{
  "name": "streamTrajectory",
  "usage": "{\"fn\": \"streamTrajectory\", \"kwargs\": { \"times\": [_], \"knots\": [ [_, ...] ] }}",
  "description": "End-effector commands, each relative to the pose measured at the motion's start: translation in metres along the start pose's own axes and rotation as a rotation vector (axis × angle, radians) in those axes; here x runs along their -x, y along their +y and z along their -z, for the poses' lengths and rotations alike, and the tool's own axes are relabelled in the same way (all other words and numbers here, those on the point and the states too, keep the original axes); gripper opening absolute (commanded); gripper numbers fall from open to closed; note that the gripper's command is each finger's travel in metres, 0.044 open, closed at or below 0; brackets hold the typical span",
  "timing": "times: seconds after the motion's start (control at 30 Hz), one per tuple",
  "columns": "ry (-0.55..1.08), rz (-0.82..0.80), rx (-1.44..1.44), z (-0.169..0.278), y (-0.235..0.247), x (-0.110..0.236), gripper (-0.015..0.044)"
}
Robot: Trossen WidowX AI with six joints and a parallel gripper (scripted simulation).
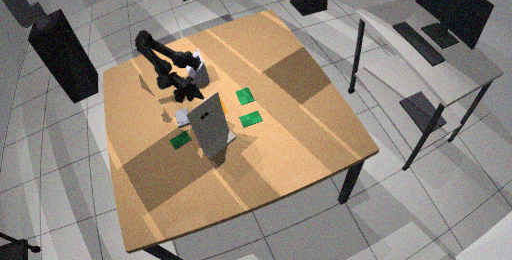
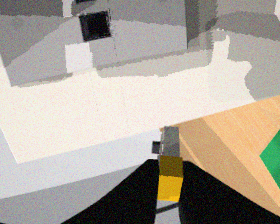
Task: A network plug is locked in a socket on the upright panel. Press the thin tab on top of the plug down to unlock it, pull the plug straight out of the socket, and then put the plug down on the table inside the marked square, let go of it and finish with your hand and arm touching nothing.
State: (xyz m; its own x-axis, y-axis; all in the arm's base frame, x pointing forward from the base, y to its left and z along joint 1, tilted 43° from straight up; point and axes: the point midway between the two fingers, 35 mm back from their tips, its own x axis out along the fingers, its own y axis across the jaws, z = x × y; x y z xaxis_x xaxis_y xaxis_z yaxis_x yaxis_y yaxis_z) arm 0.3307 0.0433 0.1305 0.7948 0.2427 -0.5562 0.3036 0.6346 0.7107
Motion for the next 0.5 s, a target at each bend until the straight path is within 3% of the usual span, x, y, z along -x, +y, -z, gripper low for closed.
{"fn": "streamTrajectory", "kwargs": {
  "times": [0.0,0.47],
  "knots": [
    [-0.017,0.087,-0.052,0.012,-0.020,-0.009,0.0000],
    [-0.148,0.333,-0.162,0.043,-0.074,-0.022,0.0000]
  ]
}}
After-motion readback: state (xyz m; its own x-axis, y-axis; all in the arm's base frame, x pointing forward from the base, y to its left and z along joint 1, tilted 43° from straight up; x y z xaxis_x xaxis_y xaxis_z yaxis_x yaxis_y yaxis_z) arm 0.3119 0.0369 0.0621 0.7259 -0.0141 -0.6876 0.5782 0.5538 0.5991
